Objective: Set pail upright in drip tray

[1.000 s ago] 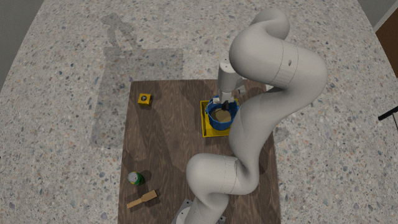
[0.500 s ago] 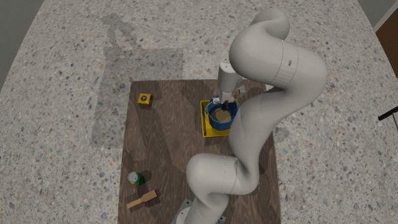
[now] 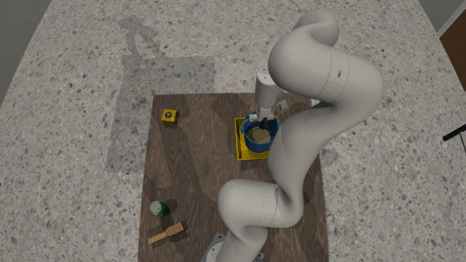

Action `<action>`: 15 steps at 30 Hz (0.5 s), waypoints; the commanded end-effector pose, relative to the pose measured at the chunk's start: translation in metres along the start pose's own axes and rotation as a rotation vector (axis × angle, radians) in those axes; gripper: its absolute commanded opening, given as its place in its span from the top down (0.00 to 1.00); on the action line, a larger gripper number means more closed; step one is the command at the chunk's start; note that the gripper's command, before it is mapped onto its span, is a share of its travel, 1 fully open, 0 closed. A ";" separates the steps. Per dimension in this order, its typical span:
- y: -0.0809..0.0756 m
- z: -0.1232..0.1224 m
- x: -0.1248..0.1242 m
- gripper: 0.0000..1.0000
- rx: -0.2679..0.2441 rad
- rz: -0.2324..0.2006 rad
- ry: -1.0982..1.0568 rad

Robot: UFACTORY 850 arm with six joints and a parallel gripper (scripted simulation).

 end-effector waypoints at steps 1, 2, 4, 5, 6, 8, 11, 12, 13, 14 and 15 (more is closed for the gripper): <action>-0.001 0.000 -0.001 0.00 0.001 0.002 0.000; -0.002 0.000 -0.001 0.00 0.001 0.002 0.000; -0.002 0.000 -0.001 0.00 0.001 0.002 0.000; -0.003 0.000 -0.001 0.00 0.001 0.002 0.000; -0.004 0.000 -0.001 0.00 0.001 0.002 0.000; -0.005 0.000 -0.001 0.00 0.001 0.002 0.000; -0.008 0.000 -0.001 0.00 0.001 0.002 0.000; -0.010 0.000 -0.001 0.00 0.001 0.002 0.000; -0.011 0.000 -0.001 0.00 0.001 0.002 0.000; -0.011 0.000 -0.001 0.00 0.001 0.002 0.000; -0.011 0.000 -0.001 0.00 0.001 0.002 0.000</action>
Point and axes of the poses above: the point where the finger pads meet when closed, its own y axis out along the fingers, its own x axis across the jaws, z = x × y, the point moved 1 cm from there along -y, back along the fingers, and after that the axes turned 11 degrees about -y, right-handed, at the moved point
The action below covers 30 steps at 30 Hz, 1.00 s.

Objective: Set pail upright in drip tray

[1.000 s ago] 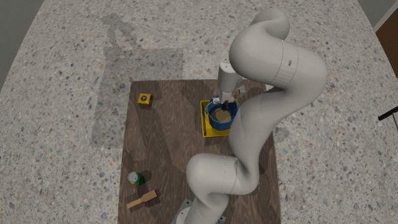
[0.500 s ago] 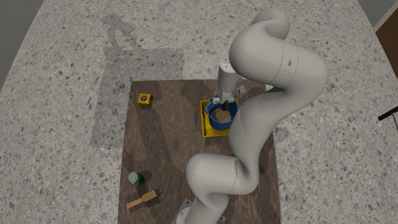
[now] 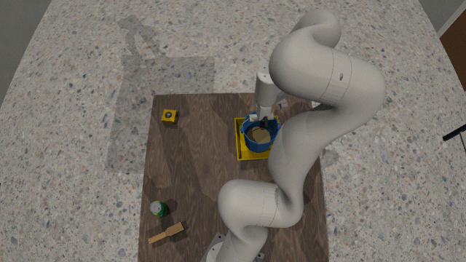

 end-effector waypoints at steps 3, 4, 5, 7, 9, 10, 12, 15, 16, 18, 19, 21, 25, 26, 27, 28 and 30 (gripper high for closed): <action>-0.007 0.000 -0.001 0.00 0.000 0.001 0.000; -0.009 0.000 -0.001 0.00 0.000 0.001 0.000; -0.010 0.000 -0.001 0.00 0.000 0.001 0.000; -0.014 0.000 -0.001 0.00 0.000 0.001 0.000; -0.019 0.000 -0.001 0.00 0.000 0.001 0.000; -0.021 0.000 -0.001 0.00 0.000 0.001 0.000; -0.026 0.000 -0.001 0.00 0.000 0.001 0.000; -0.033 0.000 -0.001 0.00 0.000 0.001 0.000; -0.033 0.000 -0.001 0.00 0.000 0.001 0.000; -0.036 0.000 -0.001 0.00 0.000 0.001 0.000; -0.038 0.000 -0.001 0.00 0.000 0.001 0.000; -0.043 0.001 -0.001 0.00 0.000 0.001 0.000; -0.053 0.001 -0.001 0.00 0.000 0.001 0.000; -0.055 0.001 -0.001 0.00 0.000 0.001 0.000; -0.057 0.001 -0.001 0.00 0.000 0.001 0.000; -0.059 0.001 -0.001 0.00 0.000 0.001 0.000; -0.063 0.001 -0.001 0.00 0.000 0.001 0.000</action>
Point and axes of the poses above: the point where the finger pads meet when closed, its own y axis out along the fingers, its own x axis across the jaws, z = x × y, the point moved 1 cm from there along -y, back along the fingers, and after that the axes turned 11 degrees about -y, right-handed, at the moved point
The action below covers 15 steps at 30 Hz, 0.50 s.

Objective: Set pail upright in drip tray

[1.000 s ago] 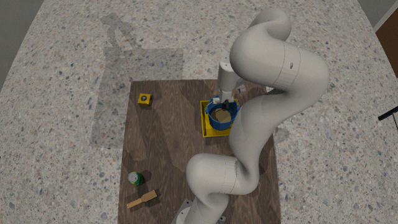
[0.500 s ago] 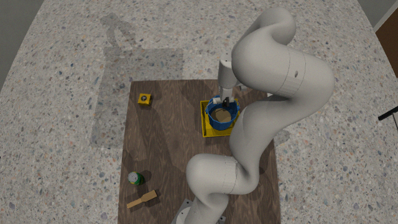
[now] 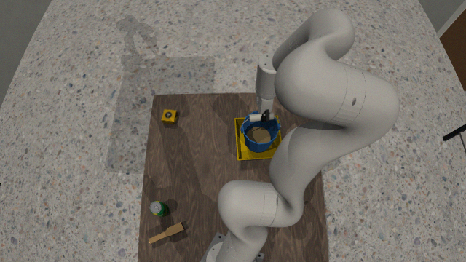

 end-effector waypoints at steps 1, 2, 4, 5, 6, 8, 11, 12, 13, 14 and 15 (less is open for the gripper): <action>-0.009 0.001 -0.001 0.00 0.000 0.001 0.000; -0.010 0.001 -0.001 0.00 0.000 0.001 0.000; -0.010 0.001 -0.001 0.00 0.000 0.001 0.000; -0.011 0.001 -0.001 0.00 0.000 0.001 0.000; -0.012 0.001 -0.001 0.00 0.000 0.001 0.000; -0.014 0.001 -0.001 0.00 0.000 0.001 0.000; -0.015 0.001 -0.001 0.00 0.000 0.001 0.000; -0.016 0.001 -0.001 0.00 0.000 0.001 0.000; -0.016 0.001 -0.001 0.00 0.000 0.001 0.000; -0.016 0.001 -0.001 0.00 0.000 0.001 0.000; -0.016 0.001 -0.001 0.00 0.000 0.001 0.000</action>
Point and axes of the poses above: the point where the finger pads meet when closed, its own y axis out along the fingers, its own x axis across the jaws, z = x × y, the point moved 1 cm from there along -y, back along the fingers, and after that the axes turned 11 degrees about -y, right-handed, at the moved point
